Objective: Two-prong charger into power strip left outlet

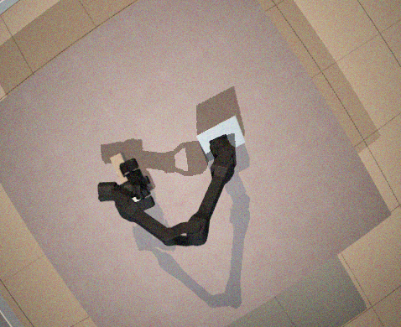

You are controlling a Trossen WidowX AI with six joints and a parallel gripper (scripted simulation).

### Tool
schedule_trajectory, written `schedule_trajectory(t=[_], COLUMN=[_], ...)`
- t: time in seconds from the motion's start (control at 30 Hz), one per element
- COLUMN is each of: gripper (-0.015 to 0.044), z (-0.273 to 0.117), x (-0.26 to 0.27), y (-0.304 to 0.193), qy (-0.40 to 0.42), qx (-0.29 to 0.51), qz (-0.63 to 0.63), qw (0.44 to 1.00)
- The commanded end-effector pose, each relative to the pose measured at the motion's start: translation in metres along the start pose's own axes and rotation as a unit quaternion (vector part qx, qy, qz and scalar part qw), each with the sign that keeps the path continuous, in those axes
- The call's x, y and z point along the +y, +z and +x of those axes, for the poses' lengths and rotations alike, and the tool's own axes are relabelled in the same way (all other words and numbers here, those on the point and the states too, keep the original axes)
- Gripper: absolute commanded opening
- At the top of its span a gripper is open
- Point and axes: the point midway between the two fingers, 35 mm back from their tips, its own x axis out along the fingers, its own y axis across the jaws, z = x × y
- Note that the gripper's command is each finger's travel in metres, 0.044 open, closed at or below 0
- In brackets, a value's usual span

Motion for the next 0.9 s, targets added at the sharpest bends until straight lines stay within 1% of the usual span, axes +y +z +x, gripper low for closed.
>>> schedule_trajectory(t=[0.0, 0.7, 0.73, 0.87], gripper=[0.0000, 0.0000, 0.0000, 0.0000], z=[-0.0023, -0.0006, 0.0006, 0.0006], x=[0.0016, 0.0013, -0.0003, -0.0003], y=[0.0078, 0.0077, -0.0003, -0.0003], qy=[0.001, 0.001, -0.001, -0.001], qx=[-0.014, -0.014, 0.000, 0.000], qz=[-0.009, -0.009, 0.001, 0.001], qw=[1.000, 1.000, 1.000, 1.000])
